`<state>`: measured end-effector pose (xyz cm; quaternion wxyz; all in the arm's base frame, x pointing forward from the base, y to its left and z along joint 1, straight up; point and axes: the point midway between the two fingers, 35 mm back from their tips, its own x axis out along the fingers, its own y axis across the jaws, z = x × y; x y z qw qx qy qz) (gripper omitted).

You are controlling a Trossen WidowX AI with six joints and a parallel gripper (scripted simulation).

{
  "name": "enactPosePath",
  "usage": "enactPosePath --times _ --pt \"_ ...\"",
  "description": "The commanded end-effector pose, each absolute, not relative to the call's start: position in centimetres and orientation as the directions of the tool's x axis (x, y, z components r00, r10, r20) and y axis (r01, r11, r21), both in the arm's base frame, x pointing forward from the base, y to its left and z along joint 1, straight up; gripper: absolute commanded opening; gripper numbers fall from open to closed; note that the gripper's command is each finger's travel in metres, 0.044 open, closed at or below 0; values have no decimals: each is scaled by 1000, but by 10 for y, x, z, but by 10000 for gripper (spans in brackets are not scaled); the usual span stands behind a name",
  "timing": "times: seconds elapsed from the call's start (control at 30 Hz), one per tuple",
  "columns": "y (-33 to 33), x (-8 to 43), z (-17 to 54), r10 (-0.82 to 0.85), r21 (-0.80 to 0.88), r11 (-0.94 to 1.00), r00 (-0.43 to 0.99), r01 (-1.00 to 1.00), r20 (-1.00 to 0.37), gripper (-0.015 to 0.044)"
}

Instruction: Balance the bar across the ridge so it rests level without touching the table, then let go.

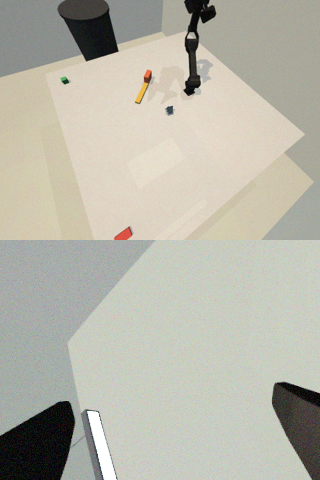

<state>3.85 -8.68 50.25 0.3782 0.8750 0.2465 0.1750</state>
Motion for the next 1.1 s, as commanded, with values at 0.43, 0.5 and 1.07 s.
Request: enactPosePath --times 0.43,0.5,1.07 --pt "-33 58 497 479 953 -245 877 180 -43 315" --pt "-25 62 496 460 970 -177 885 165 -67 315" --pt "20 114 477 266 904 399 924 152 -273 315"
